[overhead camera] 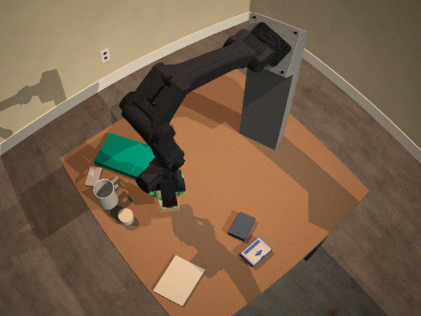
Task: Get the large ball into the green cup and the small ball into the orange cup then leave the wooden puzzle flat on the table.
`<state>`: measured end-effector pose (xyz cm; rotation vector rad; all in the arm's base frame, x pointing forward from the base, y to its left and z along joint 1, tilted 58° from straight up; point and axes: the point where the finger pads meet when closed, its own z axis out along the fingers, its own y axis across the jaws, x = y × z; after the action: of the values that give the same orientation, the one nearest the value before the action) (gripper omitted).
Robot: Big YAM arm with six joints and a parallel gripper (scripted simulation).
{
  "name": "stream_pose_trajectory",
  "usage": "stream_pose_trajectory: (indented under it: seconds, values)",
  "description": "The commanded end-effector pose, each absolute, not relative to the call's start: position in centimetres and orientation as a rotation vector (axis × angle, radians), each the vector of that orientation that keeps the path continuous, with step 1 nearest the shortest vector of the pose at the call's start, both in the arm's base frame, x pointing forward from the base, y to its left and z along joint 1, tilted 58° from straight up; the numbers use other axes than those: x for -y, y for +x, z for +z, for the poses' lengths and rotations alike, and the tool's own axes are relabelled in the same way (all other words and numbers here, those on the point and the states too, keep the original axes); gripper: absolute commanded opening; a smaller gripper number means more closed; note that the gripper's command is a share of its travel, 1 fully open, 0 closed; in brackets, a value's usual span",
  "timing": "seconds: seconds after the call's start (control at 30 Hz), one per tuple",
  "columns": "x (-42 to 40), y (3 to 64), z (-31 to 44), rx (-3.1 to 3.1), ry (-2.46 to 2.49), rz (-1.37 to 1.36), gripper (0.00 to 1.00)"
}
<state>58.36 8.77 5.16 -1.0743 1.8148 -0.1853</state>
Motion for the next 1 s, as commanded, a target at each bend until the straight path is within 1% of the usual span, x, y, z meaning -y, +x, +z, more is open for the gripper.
stream_pose_trajectory:
  seconds: [0.0, 0.13, 0.23, 0.43, 0.47, 0.53, 0.97]
  values:
    - [-9.0, 58.5, 6.4, -1.813, -1.107, -0.192, 0.68]
    - [-9.0, 58.3, 5.3, -1.830, -1.113, -0.182, 0.68]
    - [-8.5, 58.6, 6.5, -1.827, -1.112, -0.183, 0.68]
    - [-8.3, 58.7, 5.6, -1.826, -1.104, -0.182, 0.68]
    - [-7.9, 57.9, 4.1, -1.848, -1.095, -0.166, 0.68]
    - [-7.9, 58.5, 5.4, -1.836, -1.099, -0.178, 0.68]
    - [-9.1, 58.0, 5.4, -1.831, -1.100, -0.176, 0.68]
